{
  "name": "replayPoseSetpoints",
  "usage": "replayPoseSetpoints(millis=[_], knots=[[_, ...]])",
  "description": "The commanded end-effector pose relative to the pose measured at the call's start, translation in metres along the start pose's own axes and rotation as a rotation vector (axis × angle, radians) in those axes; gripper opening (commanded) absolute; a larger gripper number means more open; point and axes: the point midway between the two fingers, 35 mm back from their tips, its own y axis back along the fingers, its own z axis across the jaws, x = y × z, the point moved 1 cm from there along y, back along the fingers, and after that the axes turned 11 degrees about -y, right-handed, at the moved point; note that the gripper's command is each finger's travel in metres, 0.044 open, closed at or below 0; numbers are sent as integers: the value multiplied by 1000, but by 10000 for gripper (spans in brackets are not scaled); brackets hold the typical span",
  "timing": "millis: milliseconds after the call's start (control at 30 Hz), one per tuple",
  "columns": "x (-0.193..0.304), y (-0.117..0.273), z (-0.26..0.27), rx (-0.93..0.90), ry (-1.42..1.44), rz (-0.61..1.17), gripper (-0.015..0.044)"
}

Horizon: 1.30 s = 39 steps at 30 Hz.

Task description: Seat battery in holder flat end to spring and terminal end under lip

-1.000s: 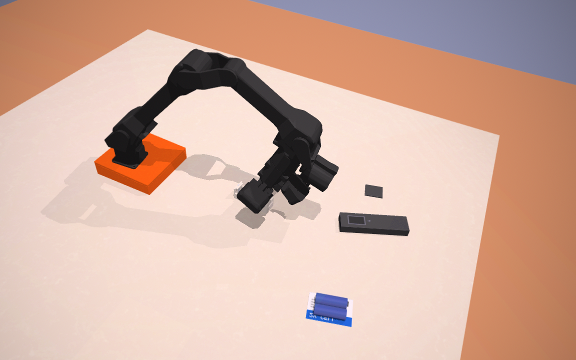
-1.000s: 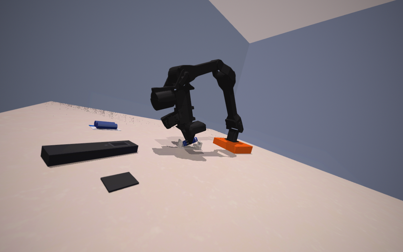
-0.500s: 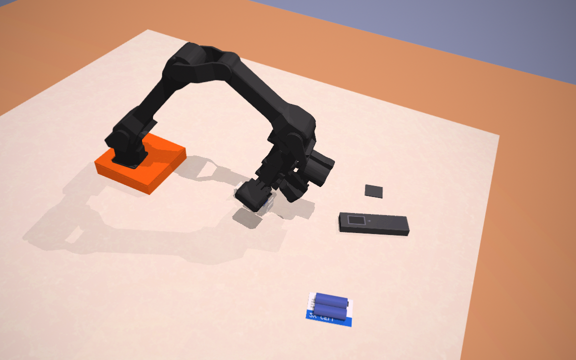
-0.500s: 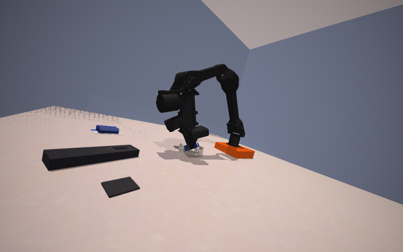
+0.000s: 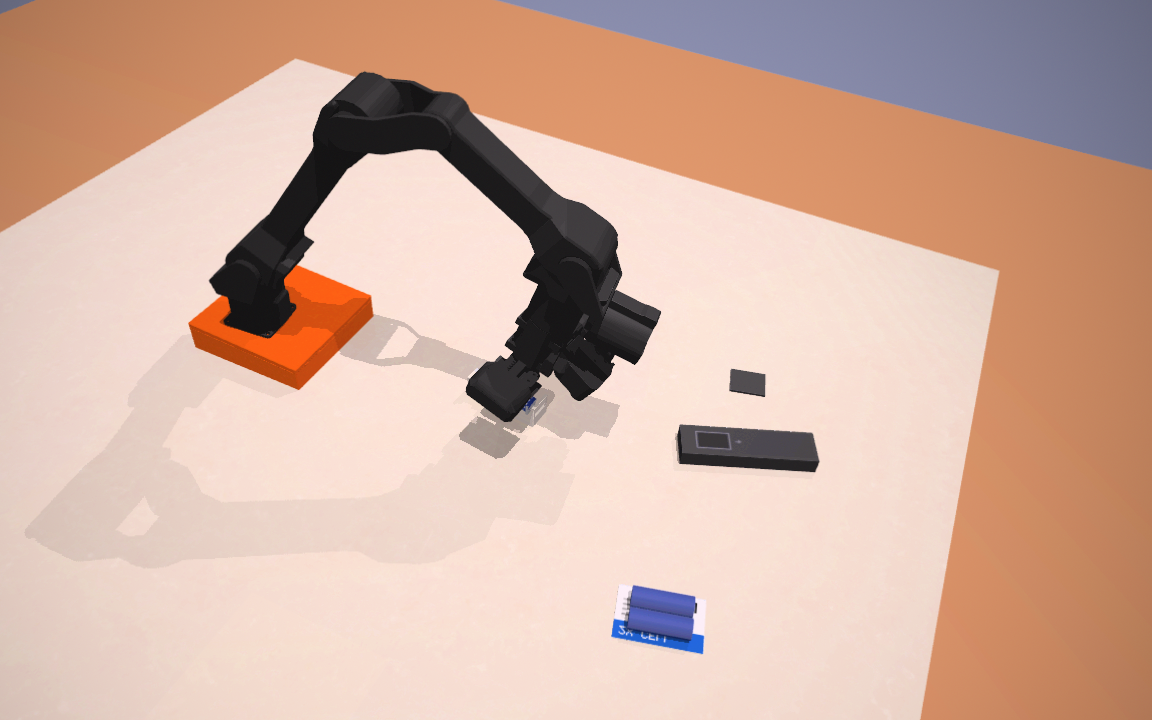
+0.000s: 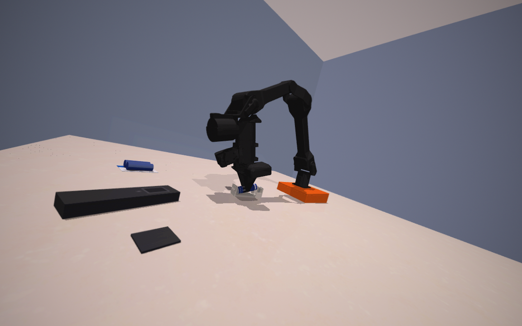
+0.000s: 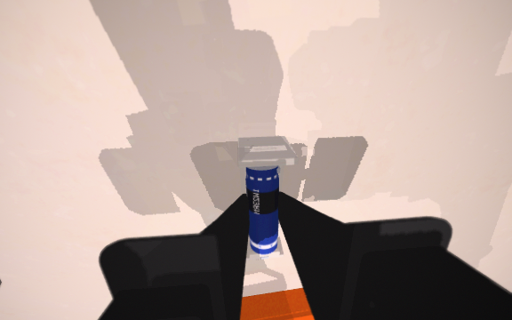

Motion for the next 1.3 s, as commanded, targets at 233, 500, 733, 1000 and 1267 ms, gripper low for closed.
replayPoseSetpoints(millis=[233,500,733,1000,1267], knots=[[-2,-2,0,-9,-5,-67,66],[0,-3,0,-16,-6,-101,66],[2,-4,-1,-22,-8,-130,66],[3,-5,-1,-30,-10,-163,66],[5,-6,-2,-38,-12,-196,66]])
